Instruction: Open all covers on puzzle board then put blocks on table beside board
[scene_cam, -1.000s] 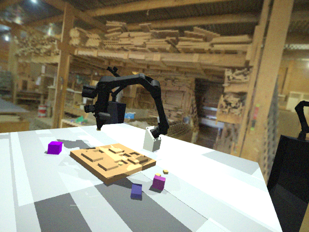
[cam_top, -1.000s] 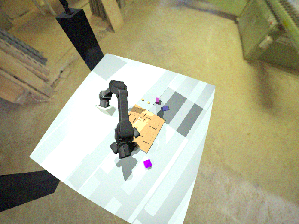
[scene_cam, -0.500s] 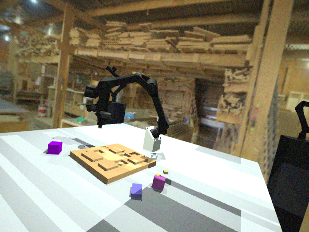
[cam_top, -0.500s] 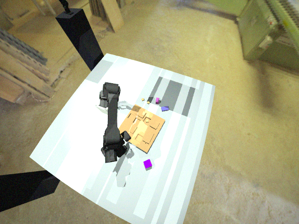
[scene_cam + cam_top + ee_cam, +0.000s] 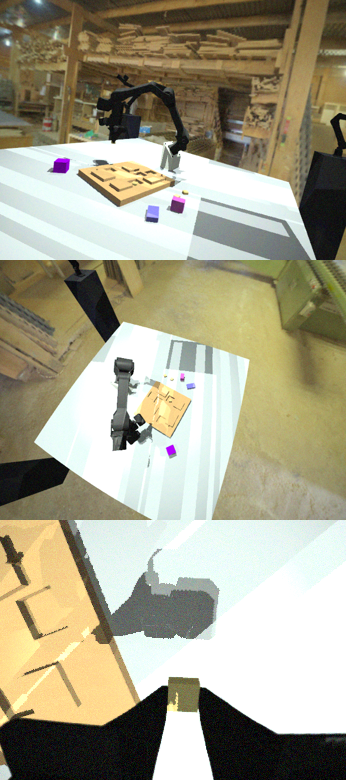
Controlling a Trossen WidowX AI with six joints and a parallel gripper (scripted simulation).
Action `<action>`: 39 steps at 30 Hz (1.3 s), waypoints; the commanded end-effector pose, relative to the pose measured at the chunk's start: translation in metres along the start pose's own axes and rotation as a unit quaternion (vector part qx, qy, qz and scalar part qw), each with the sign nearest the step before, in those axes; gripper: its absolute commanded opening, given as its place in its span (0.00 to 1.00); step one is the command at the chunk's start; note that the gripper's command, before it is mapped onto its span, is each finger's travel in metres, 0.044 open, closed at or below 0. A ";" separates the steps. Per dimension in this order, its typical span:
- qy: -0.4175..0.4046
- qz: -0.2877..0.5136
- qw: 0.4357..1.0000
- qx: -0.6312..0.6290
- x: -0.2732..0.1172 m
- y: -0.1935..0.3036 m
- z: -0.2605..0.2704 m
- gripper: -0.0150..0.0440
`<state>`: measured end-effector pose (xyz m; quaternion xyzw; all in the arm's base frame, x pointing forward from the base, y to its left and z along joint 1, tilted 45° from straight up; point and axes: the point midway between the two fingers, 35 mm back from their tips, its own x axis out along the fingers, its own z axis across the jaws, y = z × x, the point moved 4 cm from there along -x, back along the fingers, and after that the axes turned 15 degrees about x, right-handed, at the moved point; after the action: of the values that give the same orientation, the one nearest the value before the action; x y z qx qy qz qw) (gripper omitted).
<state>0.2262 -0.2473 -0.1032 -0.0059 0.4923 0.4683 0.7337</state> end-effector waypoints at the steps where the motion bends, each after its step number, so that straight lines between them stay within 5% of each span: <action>1: 0.000 0.006 1.000 -0.001 0.010 0.001 -0.002 0.39; 39: -0.001 0.006 1.000 -0.001 0.073 0.000 -0.001 0.39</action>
<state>0.2327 -0.2073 -0.1505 -0.0117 0.4907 0.4708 0.7331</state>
